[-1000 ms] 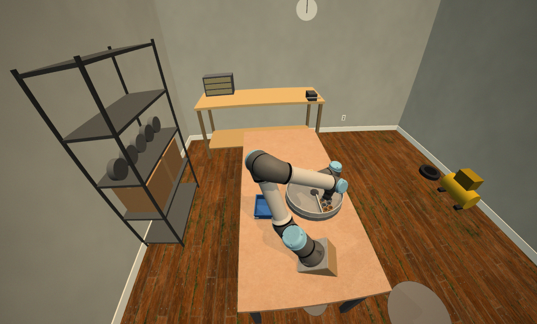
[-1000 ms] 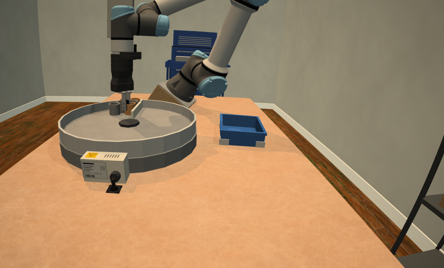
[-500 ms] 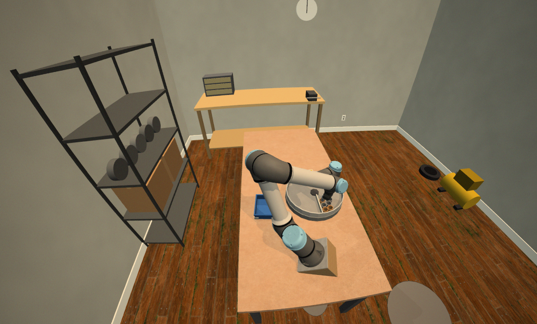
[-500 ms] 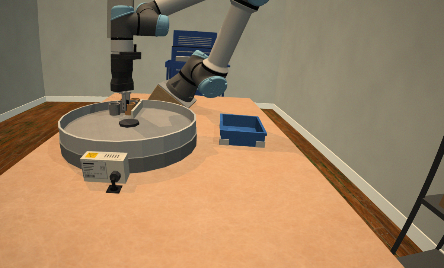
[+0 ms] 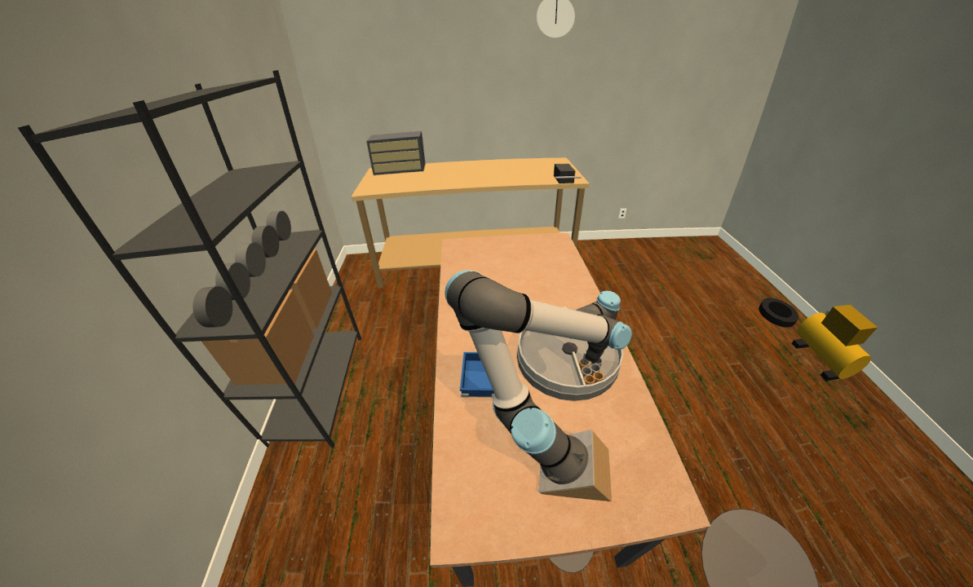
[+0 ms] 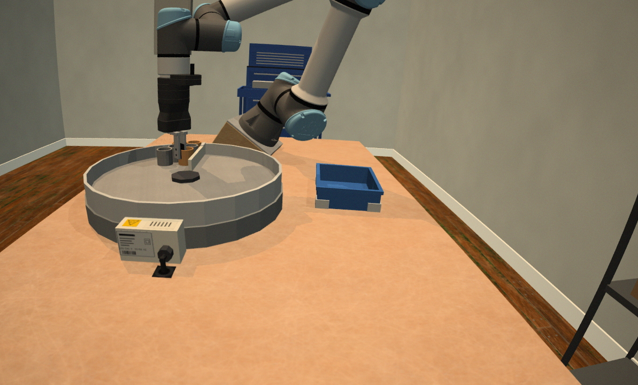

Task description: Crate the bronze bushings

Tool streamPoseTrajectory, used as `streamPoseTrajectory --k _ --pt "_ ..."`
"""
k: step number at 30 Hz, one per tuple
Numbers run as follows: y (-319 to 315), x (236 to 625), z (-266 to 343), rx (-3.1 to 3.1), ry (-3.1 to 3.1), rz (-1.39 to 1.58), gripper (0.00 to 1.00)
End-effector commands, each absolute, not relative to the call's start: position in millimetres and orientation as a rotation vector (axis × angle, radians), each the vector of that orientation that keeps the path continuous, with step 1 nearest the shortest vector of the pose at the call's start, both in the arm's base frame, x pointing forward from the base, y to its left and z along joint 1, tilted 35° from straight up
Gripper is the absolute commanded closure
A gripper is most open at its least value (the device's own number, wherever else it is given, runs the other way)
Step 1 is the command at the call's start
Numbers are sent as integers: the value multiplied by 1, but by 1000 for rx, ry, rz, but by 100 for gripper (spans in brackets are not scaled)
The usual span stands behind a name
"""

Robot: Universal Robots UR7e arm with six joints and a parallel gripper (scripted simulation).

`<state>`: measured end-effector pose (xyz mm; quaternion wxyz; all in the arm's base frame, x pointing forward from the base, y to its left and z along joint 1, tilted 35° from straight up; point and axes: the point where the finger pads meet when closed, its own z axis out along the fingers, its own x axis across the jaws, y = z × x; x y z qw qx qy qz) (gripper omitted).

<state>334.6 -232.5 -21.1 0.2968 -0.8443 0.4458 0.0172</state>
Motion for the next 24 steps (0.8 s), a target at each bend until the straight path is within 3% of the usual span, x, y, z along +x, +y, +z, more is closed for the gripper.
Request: streamPoseTrajectory --k 1,24 --pt "-235 334 -18 -2246 1186 44 100" --pt "-241 331 -9 -2246 1186 44 100"
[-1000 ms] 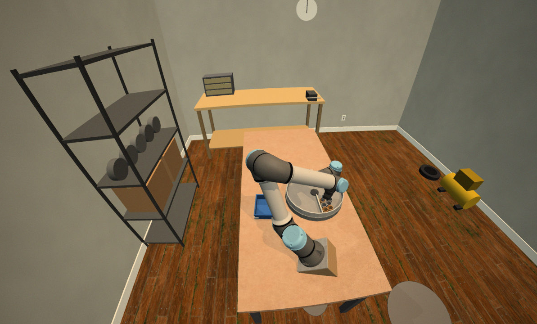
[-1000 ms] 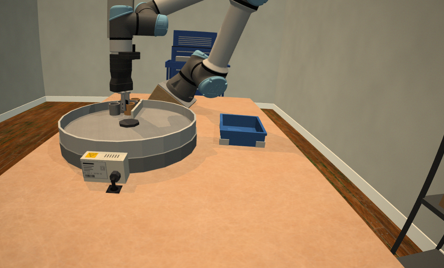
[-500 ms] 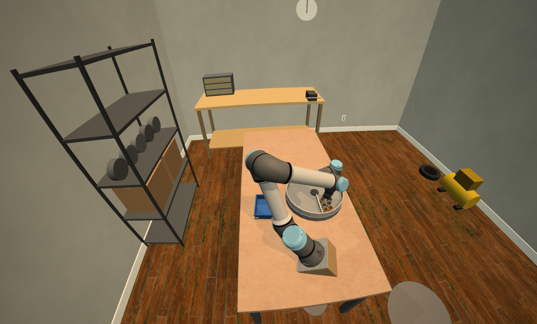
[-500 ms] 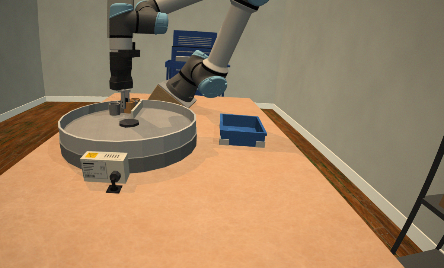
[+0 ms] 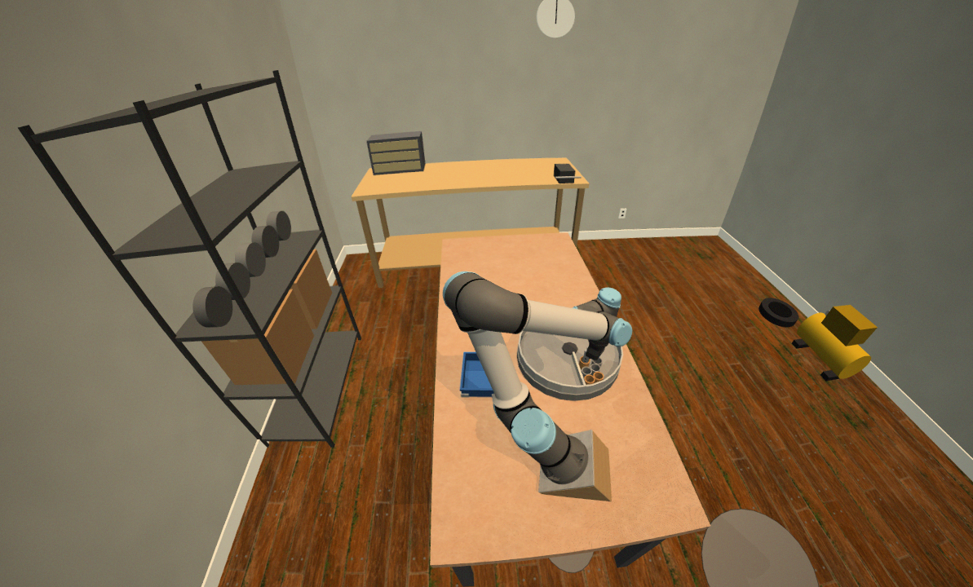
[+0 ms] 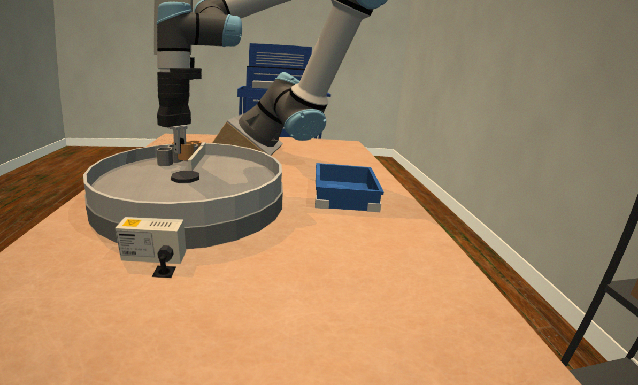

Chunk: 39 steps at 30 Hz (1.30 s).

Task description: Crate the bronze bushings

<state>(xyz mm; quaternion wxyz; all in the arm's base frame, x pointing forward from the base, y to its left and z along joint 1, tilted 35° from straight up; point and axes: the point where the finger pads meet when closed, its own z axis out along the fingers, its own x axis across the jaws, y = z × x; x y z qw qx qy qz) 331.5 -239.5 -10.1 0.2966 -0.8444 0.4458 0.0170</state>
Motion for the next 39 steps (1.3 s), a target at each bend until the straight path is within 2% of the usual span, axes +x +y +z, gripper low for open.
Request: streamPoseTrajectory --k 1,39 --pt "-241 331 -9 -2246 1186 44 100" --pt "-249 328 4 -2246 1186 44 100"
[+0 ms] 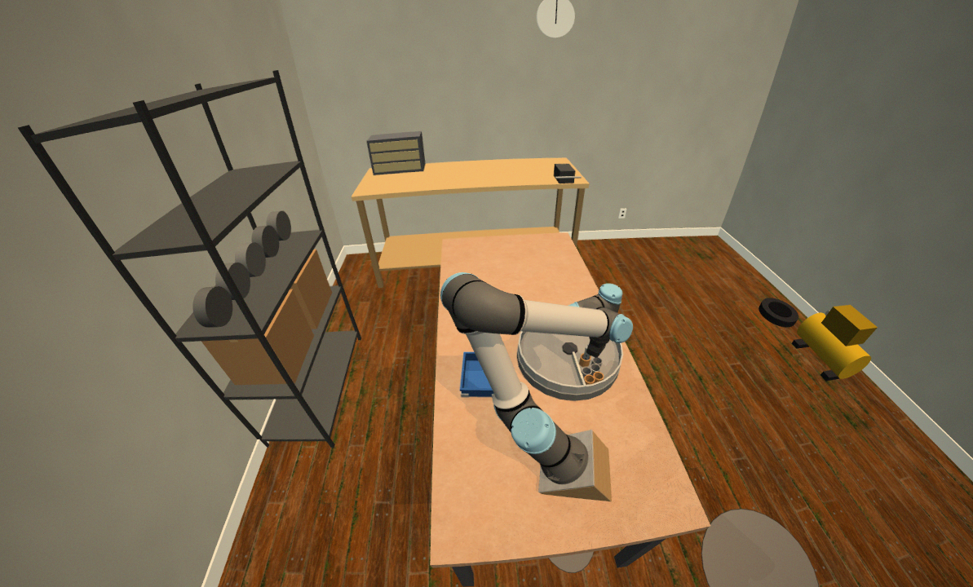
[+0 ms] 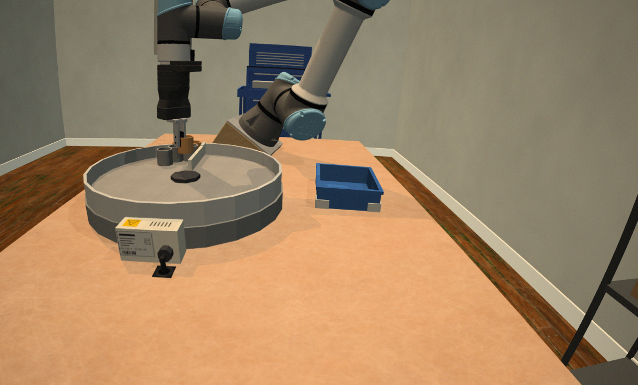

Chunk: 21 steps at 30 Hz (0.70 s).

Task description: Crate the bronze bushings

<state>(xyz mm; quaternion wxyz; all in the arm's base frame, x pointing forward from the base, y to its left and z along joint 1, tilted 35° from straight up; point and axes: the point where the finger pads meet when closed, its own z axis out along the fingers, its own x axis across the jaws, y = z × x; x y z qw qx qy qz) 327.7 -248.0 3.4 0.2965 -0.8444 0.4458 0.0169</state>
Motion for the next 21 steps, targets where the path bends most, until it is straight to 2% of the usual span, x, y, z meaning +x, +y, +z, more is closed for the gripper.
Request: streamPoseTrajectory --k 1,21 --pt "-249 328 4 -2246 1186 44 100" --pt "-252 326 10 -2246 1186 44 100"
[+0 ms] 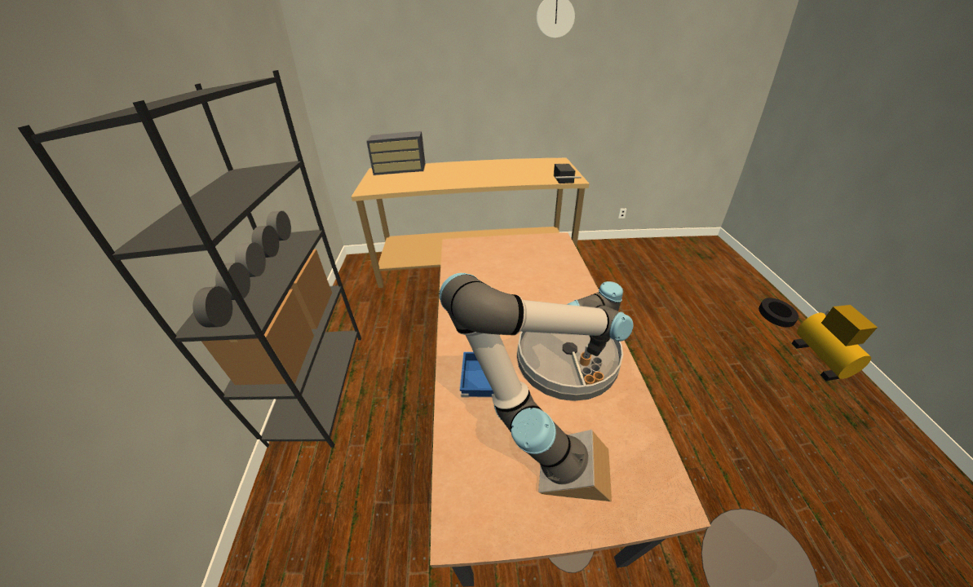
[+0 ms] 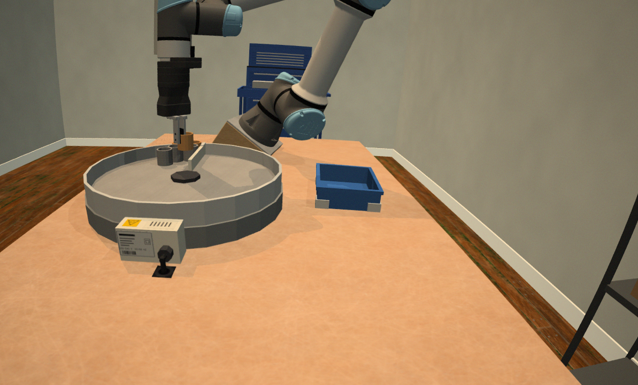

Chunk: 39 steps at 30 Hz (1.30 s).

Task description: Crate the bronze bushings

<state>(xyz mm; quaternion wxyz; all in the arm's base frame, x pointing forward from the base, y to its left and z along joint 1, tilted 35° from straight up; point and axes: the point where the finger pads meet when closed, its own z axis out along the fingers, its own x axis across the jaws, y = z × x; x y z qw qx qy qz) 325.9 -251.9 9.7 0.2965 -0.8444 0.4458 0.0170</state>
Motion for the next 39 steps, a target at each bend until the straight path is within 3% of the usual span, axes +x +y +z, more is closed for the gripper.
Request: streamPoseTrajectory --k 1,39 --pt "-253 326 11 -2246 1186 44 100" --pt "-275 316 46 -2246 1186 44 100"
